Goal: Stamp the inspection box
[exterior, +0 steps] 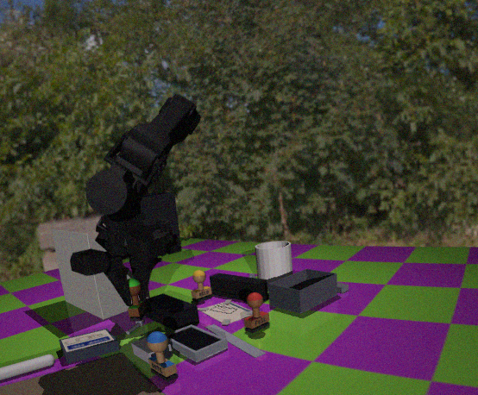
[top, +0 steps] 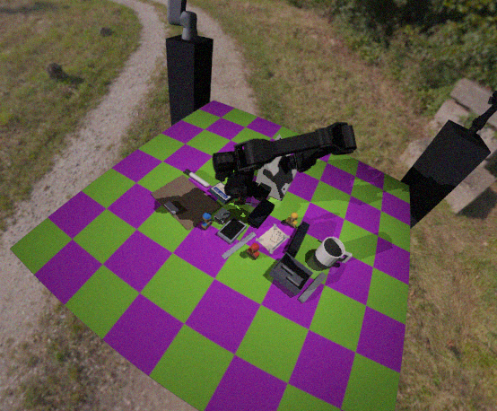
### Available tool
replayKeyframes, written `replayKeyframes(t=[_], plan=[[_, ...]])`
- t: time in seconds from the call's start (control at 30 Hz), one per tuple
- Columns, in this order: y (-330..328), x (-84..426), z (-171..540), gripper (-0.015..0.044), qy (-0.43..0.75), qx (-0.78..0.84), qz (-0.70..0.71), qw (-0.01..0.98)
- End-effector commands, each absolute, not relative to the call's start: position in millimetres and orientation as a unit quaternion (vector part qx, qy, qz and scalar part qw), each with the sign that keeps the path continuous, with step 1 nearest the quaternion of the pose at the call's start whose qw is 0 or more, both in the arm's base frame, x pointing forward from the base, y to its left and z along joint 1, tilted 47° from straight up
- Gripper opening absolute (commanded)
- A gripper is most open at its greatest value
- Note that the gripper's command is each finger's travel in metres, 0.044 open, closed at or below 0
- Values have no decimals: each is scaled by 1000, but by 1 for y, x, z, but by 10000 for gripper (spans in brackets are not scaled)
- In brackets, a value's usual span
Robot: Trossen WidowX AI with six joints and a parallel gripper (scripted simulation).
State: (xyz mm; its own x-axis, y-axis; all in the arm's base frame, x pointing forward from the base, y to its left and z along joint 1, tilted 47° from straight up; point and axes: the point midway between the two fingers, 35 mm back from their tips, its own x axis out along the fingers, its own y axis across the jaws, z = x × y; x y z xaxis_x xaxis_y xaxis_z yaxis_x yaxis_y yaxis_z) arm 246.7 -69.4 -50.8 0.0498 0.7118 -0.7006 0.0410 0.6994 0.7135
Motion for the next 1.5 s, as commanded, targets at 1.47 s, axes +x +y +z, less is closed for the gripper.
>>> replayKeyframes(t=[1.47], plan=[[-86,244,-34,0,643,289,254,663]])
